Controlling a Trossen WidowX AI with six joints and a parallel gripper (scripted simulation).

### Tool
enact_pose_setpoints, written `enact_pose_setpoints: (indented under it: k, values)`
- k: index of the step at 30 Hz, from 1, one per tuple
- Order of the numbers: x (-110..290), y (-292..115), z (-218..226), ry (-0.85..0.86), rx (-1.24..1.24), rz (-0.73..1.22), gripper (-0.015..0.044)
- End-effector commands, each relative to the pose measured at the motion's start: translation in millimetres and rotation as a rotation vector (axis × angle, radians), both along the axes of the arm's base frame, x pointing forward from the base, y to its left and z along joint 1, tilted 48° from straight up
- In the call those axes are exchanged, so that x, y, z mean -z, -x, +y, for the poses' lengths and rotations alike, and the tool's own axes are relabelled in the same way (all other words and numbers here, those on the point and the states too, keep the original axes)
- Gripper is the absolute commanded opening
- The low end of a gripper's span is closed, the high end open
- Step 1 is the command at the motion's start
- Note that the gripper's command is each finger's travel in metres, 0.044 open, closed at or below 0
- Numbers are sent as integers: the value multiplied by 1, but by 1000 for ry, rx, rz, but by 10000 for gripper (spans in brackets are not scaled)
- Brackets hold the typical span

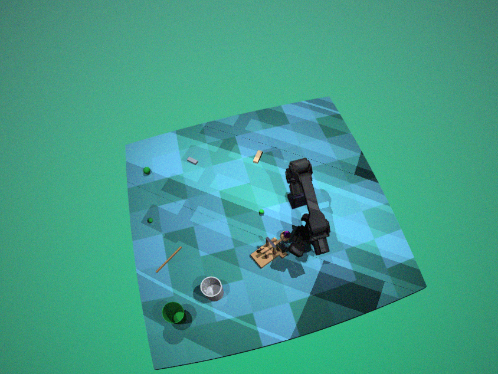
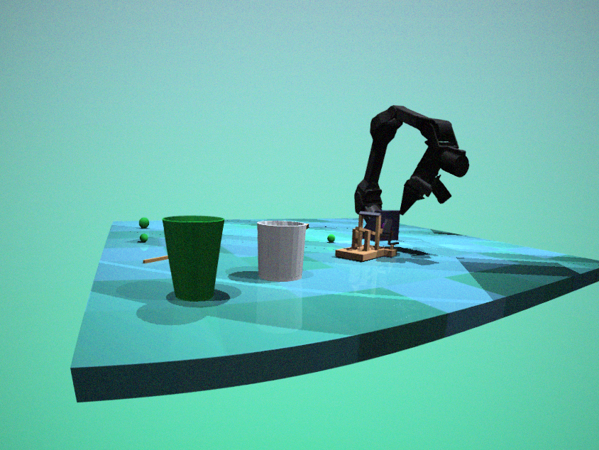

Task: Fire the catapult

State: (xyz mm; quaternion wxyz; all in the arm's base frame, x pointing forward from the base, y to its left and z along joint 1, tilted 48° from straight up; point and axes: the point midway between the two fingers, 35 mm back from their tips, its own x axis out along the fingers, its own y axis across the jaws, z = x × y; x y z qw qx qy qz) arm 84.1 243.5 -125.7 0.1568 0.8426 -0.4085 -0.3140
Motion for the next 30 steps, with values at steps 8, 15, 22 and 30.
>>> enact_pose_setpoints:
  k: [8,15,22,30]
  values:
    - [14,-2,-13,16,-7,4,0]
    - [22,-4,-22,21,-8,4,0]
    - [30,-5,-30,27,-9,5,0]
    - [38,-6,-40,33,-10,5,0]
